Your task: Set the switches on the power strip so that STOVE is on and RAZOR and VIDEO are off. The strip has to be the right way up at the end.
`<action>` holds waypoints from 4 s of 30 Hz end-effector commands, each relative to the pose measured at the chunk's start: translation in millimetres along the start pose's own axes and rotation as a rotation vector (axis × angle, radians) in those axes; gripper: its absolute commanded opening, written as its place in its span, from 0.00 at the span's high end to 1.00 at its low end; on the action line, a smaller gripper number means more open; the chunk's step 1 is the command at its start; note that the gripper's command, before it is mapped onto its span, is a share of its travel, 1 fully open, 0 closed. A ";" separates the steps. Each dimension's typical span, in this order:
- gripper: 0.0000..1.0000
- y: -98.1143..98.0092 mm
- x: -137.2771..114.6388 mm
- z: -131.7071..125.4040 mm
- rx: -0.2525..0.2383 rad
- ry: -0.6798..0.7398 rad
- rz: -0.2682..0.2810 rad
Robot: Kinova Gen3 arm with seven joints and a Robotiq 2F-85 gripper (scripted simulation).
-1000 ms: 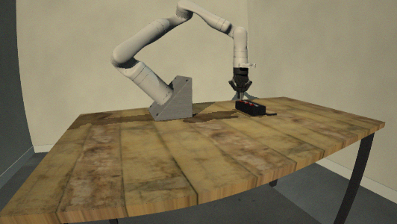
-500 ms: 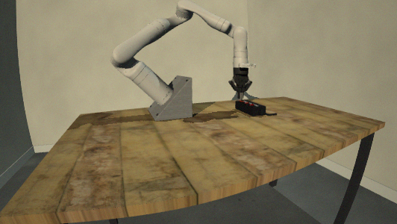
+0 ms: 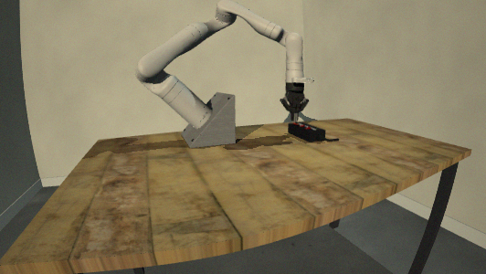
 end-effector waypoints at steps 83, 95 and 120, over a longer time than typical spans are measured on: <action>1.00 7.0 0.1 -0.5 -0.002 0.000 0.000; 1.00 -6.4 0.1 -0.5 -0.002 0.000 0.000; 1.00 -31.0 0.1 -0.4 -0.002 0.000 0.000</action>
Point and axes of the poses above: the point where the finger pads meet when closed, its own y axis out along the fingers, its own z axis across the jaws, x = y × z, the point moved 2 cm from there along -y, back along the fingers, and after that the axes turned 9 degrees about y, right-handed, at the moved point
